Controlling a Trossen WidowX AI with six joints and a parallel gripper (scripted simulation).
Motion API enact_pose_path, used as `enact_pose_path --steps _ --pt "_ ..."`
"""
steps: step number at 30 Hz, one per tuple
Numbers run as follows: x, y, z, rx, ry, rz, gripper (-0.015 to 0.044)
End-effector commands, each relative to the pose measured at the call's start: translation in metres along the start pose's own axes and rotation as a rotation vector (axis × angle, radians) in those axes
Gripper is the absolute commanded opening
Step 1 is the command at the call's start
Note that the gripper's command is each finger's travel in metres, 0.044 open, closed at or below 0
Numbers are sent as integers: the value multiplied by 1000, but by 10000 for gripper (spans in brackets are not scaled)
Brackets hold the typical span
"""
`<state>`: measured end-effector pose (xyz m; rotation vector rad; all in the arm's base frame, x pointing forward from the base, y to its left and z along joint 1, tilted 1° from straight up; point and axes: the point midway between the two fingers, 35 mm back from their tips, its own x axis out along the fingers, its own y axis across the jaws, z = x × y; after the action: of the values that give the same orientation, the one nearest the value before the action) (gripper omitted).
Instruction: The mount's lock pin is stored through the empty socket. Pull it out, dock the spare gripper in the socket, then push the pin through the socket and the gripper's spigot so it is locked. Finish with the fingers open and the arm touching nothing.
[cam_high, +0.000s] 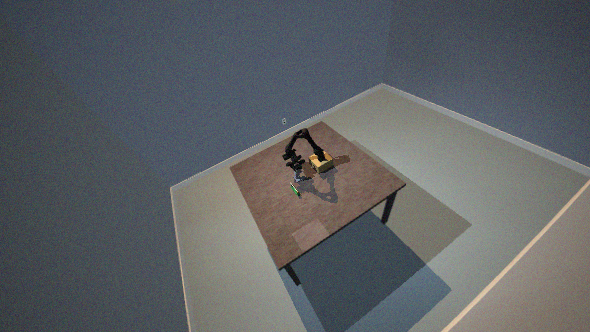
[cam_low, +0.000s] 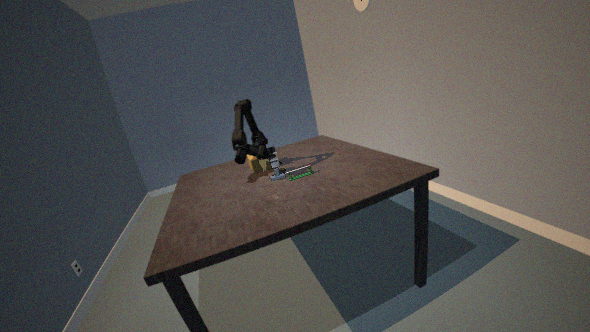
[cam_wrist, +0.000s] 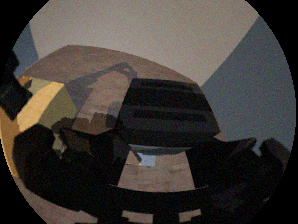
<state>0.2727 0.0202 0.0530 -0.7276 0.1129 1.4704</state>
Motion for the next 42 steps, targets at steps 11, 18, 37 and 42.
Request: enact_pose_path --steps 11,18,37,42 --pt "0 0 0 -2 1 0 105" --pt "0 0 0 -2 1 0 289" --pt "-13 2 24 24 -12 4 440" --pt "-19 2 35 38 -19 6 440"
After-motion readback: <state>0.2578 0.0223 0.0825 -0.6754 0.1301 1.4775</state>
